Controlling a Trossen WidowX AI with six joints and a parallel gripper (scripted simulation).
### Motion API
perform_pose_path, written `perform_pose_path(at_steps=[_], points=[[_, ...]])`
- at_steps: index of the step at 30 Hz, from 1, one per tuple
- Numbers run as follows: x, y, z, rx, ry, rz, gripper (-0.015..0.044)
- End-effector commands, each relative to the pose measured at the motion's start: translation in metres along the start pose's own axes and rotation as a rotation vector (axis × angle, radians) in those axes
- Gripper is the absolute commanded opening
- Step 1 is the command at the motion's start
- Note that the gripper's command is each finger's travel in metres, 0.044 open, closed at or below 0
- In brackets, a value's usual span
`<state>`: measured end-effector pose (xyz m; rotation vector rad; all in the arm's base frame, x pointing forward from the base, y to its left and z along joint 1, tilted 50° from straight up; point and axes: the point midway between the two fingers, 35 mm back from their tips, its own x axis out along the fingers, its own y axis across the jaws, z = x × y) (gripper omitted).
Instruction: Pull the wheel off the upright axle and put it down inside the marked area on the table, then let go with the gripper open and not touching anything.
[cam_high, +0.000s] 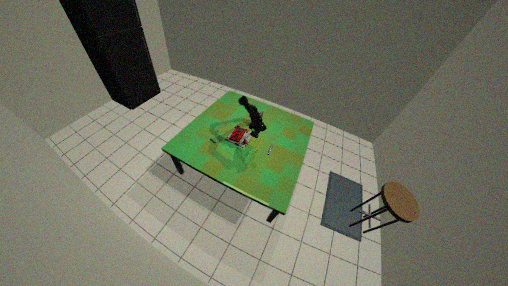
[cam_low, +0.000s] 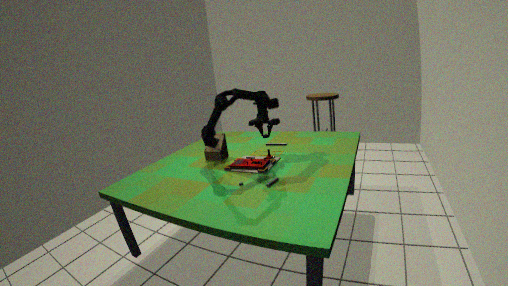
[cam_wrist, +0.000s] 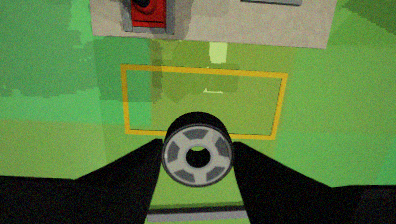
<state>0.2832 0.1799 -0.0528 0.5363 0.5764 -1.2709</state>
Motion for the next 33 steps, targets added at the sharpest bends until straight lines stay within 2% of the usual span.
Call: perform_pose_path(at_steps=[1, 16, 29, 33], points=[[0.005, -0.009, -0.008, -0.003, -0.011, -0.014, 0.0], [0.029, -0.009, -0.007, -0.003, -0.011, -0.014, 0.0], [0.107, -0.01, -0.006, -0.003, -0.014, -0.013, 0.0], [0.111, -0.011, -0.005, -0.003, -0.015, -0.013, 0.0]])
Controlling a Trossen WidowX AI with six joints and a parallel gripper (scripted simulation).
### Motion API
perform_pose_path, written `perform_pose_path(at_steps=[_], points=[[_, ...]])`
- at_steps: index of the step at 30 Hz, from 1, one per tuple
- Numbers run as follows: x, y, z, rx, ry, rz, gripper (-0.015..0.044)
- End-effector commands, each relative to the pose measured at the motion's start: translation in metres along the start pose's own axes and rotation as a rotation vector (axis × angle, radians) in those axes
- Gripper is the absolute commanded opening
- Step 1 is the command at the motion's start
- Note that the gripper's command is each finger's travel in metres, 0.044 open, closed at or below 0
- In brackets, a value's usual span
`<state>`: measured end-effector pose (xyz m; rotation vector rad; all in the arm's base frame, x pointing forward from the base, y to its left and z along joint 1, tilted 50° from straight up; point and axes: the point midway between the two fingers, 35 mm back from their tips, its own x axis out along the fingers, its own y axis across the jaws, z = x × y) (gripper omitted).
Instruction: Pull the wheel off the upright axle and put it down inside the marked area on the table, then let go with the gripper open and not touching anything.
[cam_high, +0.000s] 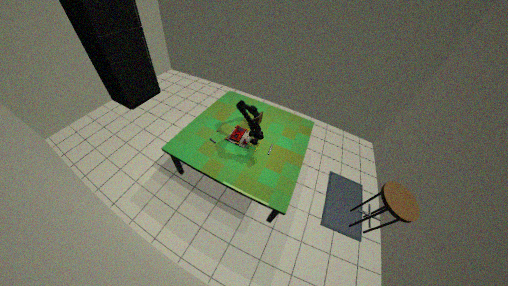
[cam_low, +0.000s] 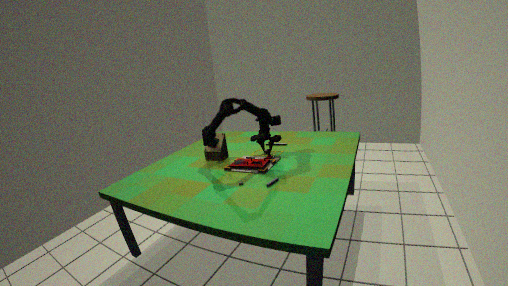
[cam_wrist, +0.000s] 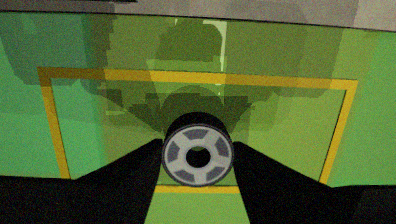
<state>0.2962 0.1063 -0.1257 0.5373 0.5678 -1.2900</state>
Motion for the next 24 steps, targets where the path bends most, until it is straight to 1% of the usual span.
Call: perform_pose_path(at_steps=[1, 3, 14, 15, 17, 22, 24], points=[[0.007, -0.003, -0.001, -0.014, -0.008, 0.001, 0.0], [0.007, -0.003, -0.001, -0.014, -0.008, 0.001, 0.0], [0.001, 0.0, -0.001, -0.002, 0.0, 0.003, 0.0289], [-0.002, 0.0, -0.001, -0.003, 0.0, 0.003, 0.03], [-0.014, 0.001, -0.002, -0.006, 0.0, 0.002, 0.03], [-0.056, 0.0, -0.002, -0.014, -0.004, 0.001, 0.03], [-0.058, -0.001, -0.002, -0.014, -0.005, 0.001, 0.03]])
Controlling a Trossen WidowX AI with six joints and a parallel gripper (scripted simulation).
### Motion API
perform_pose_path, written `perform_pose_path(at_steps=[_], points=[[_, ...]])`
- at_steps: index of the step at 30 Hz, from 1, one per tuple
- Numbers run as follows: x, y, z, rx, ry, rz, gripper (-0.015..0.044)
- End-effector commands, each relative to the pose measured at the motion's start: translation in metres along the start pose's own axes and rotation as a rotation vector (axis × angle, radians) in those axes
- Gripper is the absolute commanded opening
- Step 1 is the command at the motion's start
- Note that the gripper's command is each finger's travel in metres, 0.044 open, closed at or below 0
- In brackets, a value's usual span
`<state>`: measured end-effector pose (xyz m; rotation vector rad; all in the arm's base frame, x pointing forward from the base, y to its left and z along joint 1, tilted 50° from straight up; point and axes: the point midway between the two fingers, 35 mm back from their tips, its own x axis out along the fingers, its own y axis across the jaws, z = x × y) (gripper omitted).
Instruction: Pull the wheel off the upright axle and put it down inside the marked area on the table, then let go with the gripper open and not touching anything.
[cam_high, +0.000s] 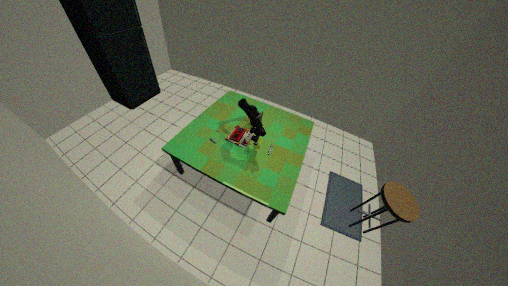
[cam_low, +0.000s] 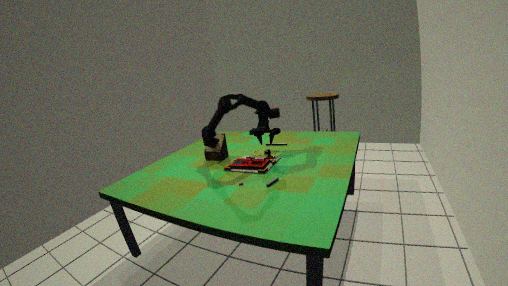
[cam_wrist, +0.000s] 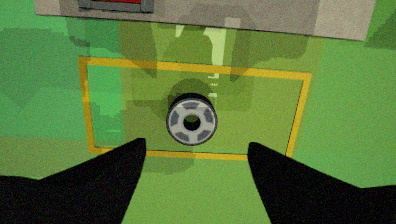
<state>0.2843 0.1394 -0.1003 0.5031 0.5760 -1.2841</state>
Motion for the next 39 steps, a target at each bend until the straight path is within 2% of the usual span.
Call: perform_pose_path(at_steps=[1, 2, 6, 7, 13, 39], points=[[-0.014, 0.003, 0.002, 0.016, 0.008, 0.003, 0.03], [-0.007, 0.0, 0.0, 0.001, 0.003, 0.007, 0.0326], [-0.028, -0.027, 0.01, 0.004, 0.01, 0.005, 0.0431], [-0.034, -0.035, 0.013, 0.005, 0.011, 0.005, 0.044], [-0.059, -0.081, 0.034, 0.012, 0.009, 0.0, 0.044], [-0.06, -0.082, 0.035, 0.012, 0.009, 0.0, 0.044]])
